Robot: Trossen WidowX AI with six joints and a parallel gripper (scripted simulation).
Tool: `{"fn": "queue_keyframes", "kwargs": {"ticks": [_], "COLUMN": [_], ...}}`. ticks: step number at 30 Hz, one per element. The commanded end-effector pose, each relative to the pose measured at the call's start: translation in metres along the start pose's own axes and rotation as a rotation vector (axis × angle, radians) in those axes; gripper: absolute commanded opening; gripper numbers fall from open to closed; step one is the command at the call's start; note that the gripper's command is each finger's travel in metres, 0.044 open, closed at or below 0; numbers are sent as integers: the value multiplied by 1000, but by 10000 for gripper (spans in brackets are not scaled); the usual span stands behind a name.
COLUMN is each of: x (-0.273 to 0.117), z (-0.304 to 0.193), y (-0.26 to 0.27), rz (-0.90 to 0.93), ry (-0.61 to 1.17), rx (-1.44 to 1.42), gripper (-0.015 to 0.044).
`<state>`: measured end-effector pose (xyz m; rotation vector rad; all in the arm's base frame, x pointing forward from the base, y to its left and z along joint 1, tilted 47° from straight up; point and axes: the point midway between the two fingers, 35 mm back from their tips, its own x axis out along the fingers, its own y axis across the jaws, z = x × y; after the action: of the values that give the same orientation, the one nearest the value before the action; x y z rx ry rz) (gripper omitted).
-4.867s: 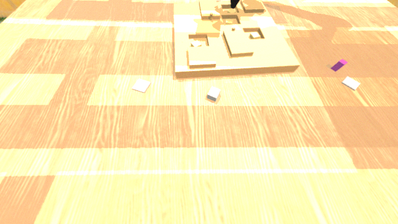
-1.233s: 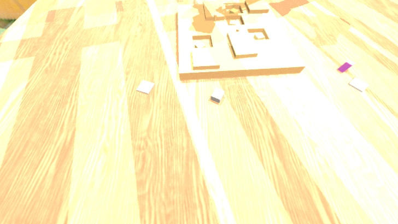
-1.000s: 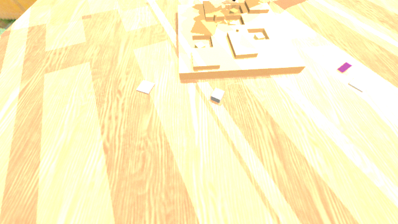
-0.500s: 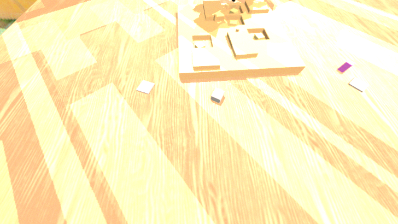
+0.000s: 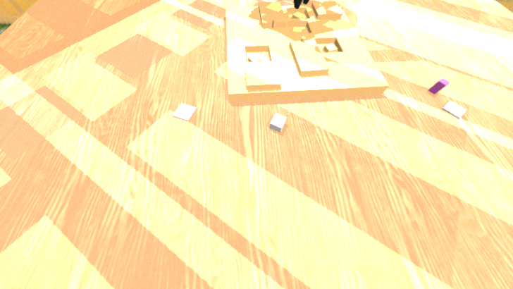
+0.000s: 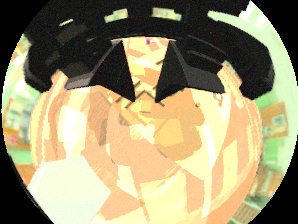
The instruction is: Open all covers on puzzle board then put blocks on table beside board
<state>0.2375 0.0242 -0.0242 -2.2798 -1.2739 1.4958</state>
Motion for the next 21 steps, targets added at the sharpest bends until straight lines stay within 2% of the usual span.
{"fn": "queue_keyframes", "kwargs": {"ticks": [1, 21], "x": [4, 17], "z": [1, 1], "y": [0, 0], "rz": [-6, -7], "ry": [2, 3], "rx": [10, 10], "gripper": [144, 144]}}
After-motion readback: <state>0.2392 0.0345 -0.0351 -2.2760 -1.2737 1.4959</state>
